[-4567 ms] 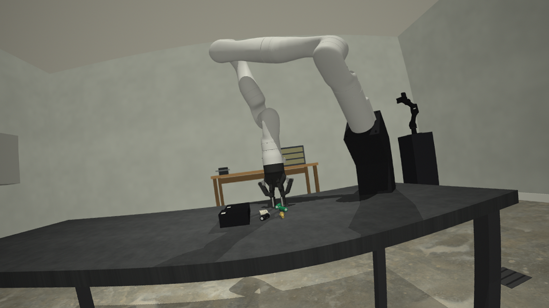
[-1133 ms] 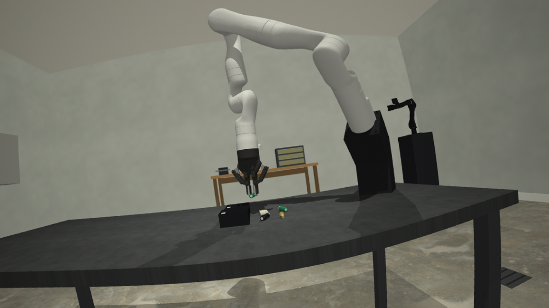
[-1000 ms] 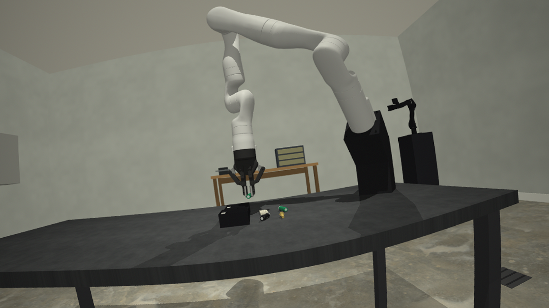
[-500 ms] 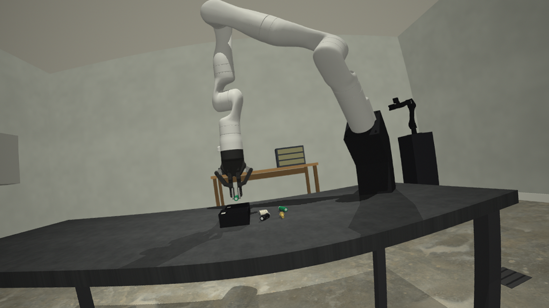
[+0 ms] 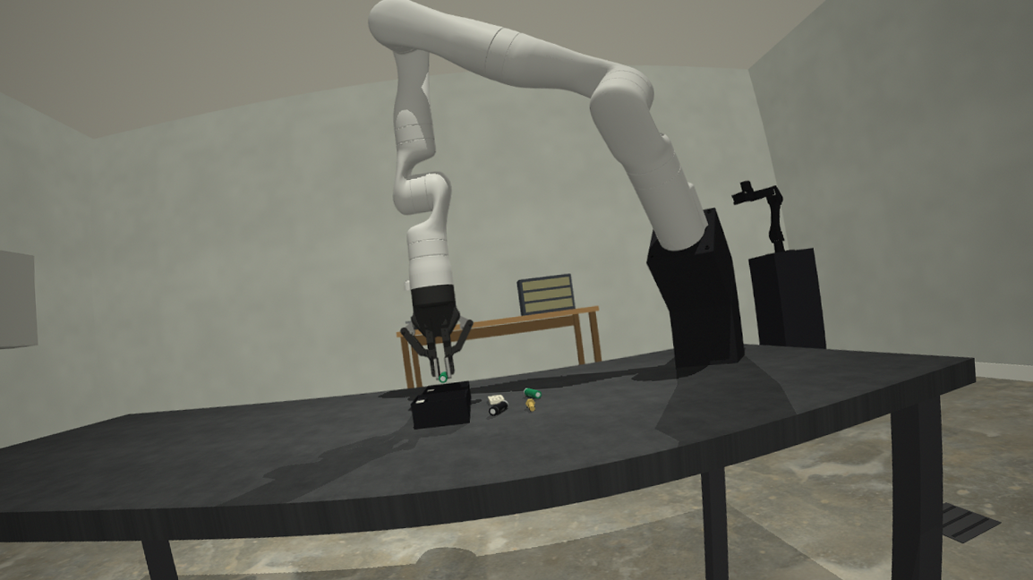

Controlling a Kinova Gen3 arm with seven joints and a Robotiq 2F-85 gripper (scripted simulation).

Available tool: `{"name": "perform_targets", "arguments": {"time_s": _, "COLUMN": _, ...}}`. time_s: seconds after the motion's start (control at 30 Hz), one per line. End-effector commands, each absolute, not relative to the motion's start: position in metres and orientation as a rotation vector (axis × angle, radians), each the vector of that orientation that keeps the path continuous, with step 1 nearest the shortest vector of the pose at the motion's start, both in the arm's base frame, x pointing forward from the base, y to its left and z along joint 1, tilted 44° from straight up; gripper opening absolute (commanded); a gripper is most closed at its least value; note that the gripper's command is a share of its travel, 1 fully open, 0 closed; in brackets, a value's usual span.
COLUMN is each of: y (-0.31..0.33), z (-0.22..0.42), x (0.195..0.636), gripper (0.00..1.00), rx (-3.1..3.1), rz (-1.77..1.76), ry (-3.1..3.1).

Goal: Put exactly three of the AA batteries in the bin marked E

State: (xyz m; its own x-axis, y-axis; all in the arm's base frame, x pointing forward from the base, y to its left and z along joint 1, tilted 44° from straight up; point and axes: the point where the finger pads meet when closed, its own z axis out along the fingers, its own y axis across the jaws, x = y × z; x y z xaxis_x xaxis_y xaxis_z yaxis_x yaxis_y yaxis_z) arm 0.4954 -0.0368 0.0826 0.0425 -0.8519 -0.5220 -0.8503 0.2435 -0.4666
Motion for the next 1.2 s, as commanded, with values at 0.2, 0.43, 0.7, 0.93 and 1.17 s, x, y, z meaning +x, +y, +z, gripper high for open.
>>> {"name": "perform_targets", "arguments": {"time_s": 0.2, "y": -0.032, "z": 0.071, "x": 0.504, "gripper": 0.09, "rx": -1.570, "rz": -0.007, "ry": 1.773}}
{"name": "perform_targets", "arguments": {"time_s": 0.43, "y": -0.028, "z": 0.062, "x": 0.503, "gripper": 0.09, "rx": -1.573, "rz": 0.000, "ry": 1.773}}
{"name": "perform_targets", "arguments": {"time_s": 0.7, "y": -0.030, "z": 0.061, "x": 0.504, "gripper": 0.09, "rx": -1.572, "rz": -0.002, "ry": 1.773}}
{"name": "perform_targets", "arguments": {"time_s": 0.93, "y": -0.030, "z": 0.061, "x": 0.504, "gripper": 0.09, "rx": -1.571, "rz": 0.000, "ry": 1.770}}
{"name": "perform_targets", "arguments": {"time_s": 1.17, "y": -0.030, "z": 0.061, "x": 0.504, "gripper": 0.29, "rx": -1.571, "rz": 0.000, "ry": 1.770}}
